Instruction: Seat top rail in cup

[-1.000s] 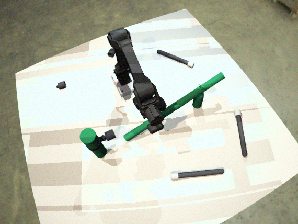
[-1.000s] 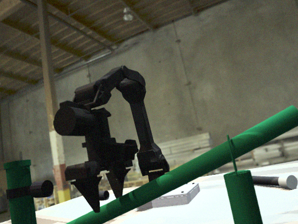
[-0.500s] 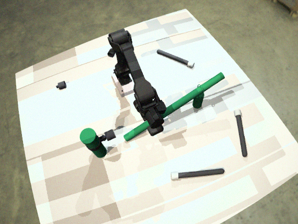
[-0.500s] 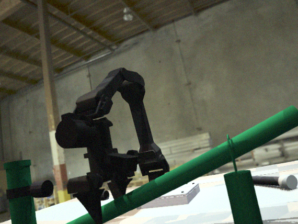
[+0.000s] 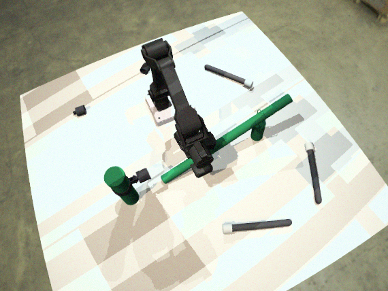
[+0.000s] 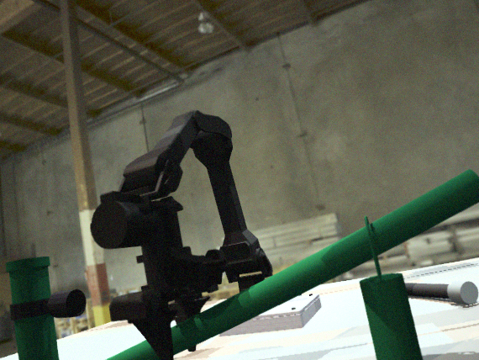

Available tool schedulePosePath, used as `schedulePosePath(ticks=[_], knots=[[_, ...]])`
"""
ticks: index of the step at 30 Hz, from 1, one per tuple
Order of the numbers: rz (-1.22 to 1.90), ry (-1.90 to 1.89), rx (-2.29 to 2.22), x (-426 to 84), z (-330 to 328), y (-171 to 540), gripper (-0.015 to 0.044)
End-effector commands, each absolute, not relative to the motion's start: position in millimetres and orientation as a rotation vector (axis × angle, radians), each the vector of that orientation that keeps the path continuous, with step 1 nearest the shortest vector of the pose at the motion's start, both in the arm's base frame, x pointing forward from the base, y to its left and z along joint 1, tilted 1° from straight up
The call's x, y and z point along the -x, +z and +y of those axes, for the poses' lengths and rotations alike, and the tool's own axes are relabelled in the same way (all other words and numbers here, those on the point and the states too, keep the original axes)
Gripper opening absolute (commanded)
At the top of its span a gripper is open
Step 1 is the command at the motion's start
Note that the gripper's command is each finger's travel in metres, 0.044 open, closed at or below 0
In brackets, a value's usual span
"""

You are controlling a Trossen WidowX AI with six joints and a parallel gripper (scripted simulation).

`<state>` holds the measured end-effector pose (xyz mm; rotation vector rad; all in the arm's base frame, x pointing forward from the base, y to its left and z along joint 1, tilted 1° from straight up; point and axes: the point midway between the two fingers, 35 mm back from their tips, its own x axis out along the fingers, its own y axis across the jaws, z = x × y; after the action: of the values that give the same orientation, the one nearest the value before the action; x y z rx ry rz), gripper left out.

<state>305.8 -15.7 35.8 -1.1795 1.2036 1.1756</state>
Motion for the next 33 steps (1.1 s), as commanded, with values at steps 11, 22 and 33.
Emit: schedulePosePath(ticks=[11, 22, 33], knots=[[1.203, 1.176, 1.187, -306, -16, 35, 0.0130], [1.224, 1.164, 1.207, -308, -18, 48, 0.0000], [1.361, 1.073, 1.346, -311, -28, 101, 0.0000]])
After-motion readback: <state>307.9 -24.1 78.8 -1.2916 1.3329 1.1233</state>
